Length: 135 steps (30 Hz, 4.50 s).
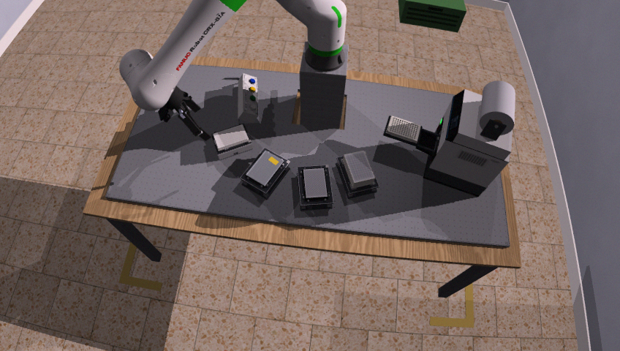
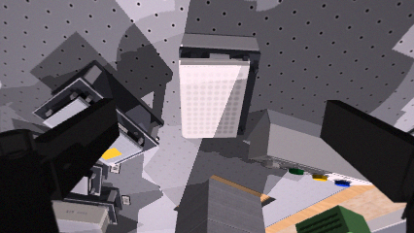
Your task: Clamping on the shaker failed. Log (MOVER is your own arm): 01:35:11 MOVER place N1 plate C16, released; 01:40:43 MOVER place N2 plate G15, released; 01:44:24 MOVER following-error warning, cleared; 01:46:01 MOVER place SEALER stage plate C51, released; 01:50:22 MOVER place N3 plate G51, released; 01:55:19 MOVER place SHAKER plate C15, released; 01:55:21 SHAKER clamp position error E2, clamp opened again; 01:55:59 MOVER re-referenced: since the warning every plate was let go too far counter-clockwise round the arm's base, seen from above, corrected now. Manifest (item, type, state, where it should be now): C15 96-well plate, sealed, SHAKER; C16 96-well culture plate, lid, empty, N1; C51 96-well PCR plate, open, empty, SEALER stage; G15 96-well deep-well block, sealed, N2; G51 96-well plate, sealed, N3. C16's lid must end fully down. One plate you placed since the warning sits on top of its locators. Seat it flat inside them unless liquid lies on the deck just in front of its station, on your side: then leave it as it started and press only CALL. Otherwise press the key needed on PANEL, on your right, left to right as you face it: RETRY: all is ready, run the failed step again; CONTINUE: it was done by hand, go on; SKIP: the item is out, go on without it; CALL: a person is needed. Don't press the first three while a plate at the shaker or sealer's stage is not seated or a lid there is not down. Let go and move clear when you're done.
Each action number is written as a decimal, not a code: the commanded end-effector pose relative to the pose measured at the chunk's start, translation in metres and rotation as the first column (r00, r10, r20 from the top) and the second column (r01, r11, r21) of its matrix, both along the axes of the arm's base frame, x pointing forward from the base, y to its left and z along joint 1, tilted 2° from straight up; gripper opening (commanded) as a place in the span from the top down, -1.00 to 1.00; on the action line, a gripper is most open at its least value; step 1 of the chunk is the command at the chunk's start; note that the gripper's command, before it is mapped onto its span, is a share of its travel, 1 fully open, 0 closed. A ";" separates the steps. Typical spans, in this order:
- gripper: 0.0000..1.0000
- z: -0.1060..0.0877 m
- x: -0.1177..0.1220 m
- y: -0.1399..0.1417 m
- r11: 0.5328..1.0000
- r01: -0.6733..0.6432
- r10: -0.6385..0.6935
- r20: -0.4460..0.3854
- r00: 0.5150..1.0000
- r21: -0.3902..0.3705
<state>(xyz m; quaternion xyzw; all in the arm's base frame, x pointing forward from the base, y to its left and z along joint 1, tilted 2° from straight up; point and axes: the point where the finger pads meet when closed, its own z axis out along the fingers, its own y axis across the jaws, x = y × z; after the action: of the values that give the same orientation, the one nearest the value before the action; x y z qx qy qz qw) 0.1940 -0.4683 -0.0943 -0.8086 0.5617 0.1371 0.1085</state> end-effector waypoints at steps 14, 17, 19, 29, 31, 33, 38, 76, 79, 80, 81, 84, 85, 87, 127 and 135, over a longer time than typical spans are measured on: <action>-1.00 -0.011 -0.021 0.064 0.999 0.034 -0.031 -0.054 0.998 0.038; -1.00 -0.014 -0.026 0.077 0.999 0.034 -0.031 -0.054 0.998 0.038; -1.00 -0.015 -0.030 0.087 0.999 0.034 -0.031 -0.054 0.998 0.038; -1.00 -0.015 -0.030 0.087 0.999 0.034 -0.031 -0.054 0.998 0.038; -1.00 -0.015 -0.030 0.087 0.999 0.034 -0.031 -0.054 0.998 0.038; -1.00 -0.015 -0.030 0.087 0.999 0.034 -0.031 -0.054 0.998 0.038; -1.00 -0.015 -0.030 0.087 0.999 0.034 -0.031 -0.054 0.998 0.038; -1.00 -0.032 -0.030 0.087 0.999 0.034 -0.031 -0.054 0.998 0.038; -1.00 -0.034 -0.030 0.087 0.999 0.034 -0.031 -0.054 0.998 0.038; -1.00 -0.035 -0.030 0.087 0.999 0.034 -0.031 -0.054 0.998 0.038; -1.00 -0.037 -0.030 0.086 0.999 0.034 -0.031 -0.054 0.998 0.038; -1.00 -0.042 -0.030 0.086 0.999 0.034 -0.031 -0.054 0.998 0.038; -1.00 -0.044 -0.030 0.086 0.999 0.034 -0.031 -0.054 0.998 0.038; -1.00 -0.047 -0.030 0.086 0.999 0.034 -0.031 -0.054 0.998 0.038; -1.00 -0.063 -0.030 0.086 0.999 0.034 -0.031 -0.054 0.998 0.038; -1.00 -0.063 -0.030 0.086 0.999 0.034 -0.031 -0.054 0.998 0.038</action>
<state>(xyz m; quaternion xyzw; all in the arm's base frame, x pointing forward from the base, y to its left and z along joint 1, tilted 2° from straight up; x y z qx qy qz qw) 0.1633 -0.3820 -0.1579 -0.7929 0.5748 0.1686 0.1116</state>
